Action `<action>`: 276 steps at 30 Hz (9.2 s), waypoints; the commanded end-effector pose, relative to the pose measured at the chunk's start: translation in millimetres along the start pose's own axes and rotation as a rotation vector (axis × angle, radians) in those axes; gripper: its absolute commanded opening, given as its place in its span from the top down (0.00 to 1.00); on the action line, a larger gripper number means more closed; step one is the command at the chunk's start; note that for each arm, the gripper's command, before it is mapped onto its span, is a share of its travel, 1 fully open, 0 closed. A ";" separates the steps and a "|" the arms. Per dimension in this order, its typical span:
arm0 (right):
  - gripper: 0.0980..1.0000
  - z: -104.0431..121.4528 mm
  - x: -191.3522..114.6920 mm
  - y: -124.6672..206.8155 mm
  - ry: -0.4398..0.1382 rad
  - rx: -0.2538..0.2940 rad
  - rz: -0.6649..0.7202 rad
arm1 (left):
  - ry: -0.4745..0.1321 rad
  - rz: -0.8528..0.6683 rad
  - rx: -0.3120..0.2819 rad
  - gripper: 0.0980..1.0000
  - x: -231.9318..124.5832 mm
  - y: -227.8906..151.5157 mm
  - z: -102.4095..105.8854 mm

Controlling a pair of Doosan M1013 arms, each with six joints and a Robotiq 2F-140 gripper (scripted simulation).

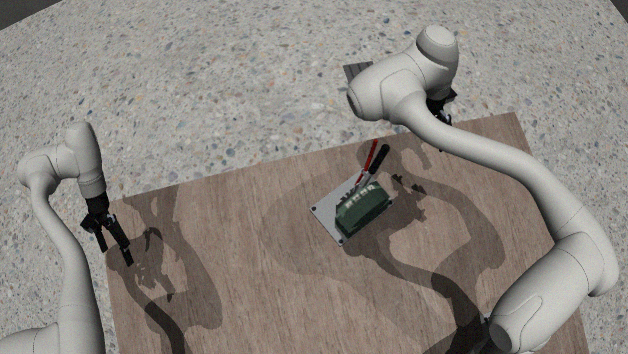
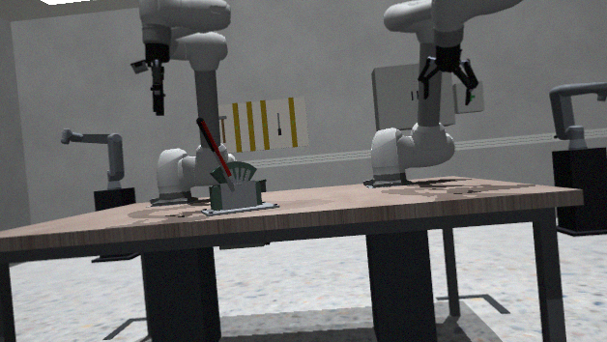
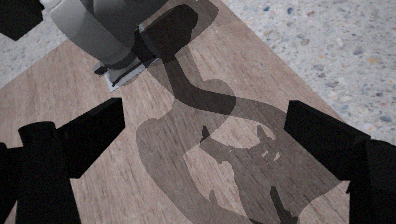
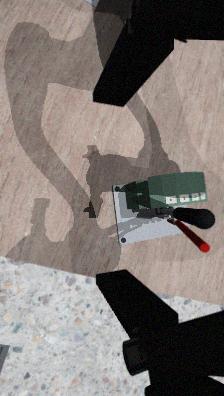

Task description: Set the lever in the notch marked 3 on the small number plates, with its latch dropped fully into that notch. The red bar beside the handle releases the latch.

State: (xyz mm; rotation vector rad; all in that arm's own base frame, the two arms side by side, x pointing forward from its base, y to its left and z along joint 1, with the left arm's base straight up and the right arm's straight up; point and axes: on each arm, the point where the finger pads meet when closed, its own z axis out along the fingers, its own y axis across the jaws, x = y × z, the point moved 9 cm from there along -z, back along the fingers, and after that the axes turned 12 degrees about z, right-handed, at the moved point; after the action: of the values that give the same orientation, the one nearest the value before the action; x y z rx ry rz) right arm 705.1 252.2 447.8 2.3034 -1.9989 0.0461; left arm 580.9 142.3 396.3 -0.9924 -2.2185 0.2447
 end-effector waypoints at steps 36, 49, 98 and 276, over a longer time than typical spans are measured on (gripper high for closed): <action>0.00 -53.7 -129.5 -3.6 -0.082 0.055 -0.083 | -0.519 0.600 -0.019 0.00 311.1 3.5 250.7; 0.00 -53.7 -129.5 -3.6 -0.082 0.055 -0.083 | -0.663 0.766 -0.179 0.00 371.7 -54.2 347.3; 1.00 -53.7 -129.5 -3.6 -0.082 0.055 -0.083 | -0.738 0.981 -0.554 0.00 398.7 -183.4 486.7; 0.43 33.2 -136.8 -8.1 -0.082 0.055 -0.083 | -0.738 0.981 -0.554 0.00 398.7 -183.4 486.7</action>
State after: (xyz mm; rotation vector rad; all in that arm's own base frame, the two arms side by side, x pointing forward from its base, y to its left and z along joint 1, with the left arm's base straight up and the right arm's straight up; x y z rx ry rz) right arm 692.5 385.3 404.1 2.4565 -1.9580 0.0001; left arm -35.0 349.8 313.6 -2.6116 -2.2360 0.4952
